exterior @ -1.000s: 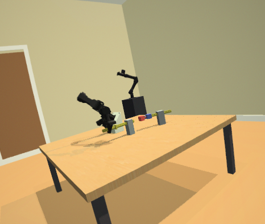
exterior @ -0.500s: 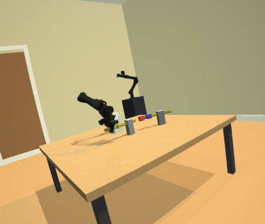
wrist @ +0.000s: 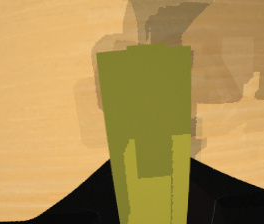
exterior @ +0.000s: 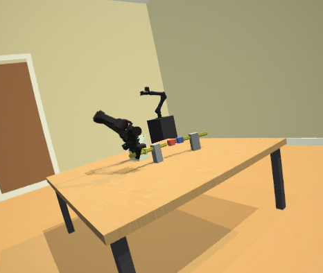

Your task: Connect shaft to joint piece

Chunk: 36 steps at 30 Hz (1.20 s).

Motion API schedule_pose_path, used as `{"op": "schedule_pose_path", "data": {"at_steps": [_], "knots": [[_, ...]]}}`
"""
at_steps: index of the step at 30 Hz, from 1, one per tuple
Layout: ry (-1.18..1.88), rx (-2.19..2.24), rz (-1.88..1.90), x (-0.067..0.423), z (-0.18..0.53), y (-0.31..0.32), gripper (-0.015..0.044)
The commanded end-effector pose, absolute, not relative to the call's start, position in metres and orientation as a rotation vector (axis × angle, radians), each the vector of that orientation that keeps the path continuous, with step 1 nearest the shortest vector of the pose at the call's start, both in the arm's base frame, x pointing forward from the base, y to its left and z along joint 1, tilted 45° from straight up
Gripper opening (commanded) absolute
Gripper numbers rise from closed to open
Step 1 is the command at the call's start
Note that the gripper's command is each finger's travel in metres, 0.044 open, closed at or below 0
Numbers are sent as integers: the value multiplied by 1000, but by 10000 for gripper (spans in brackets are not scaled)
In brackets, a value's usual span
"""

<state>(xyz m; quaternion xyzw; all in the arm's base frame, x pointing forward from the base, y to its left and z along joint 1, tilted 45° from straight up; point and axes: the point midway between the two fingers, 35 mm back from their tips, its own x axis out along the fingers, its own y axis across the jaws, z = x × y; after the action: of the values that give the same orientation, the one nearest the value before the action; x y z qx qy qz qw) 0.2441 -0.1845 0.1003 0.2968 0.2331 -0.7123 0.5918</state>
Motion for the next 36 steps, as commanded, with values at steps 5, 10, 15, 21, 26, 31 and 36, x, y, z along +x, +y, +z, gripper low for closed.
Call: {"op": "schedule_pose_path", "data": {"at_steps": [5, 10, 15, 21, 26, 31, 36], "knots": [[545, 692, -1657, 246, 89, -175, 0], [545, 693, -1657, 247, 83, -169, 0], [546, 693, -1657, 249, 78, -164, 0], [546, 693, -1657, 250, 71, -158, 0], [547, 693, -1657, 251, 65, -152, 0], [547, 694, -1657, 252, 60, -147, 0], [547, 694, -1657, 253, 54, -142, 0]]}}
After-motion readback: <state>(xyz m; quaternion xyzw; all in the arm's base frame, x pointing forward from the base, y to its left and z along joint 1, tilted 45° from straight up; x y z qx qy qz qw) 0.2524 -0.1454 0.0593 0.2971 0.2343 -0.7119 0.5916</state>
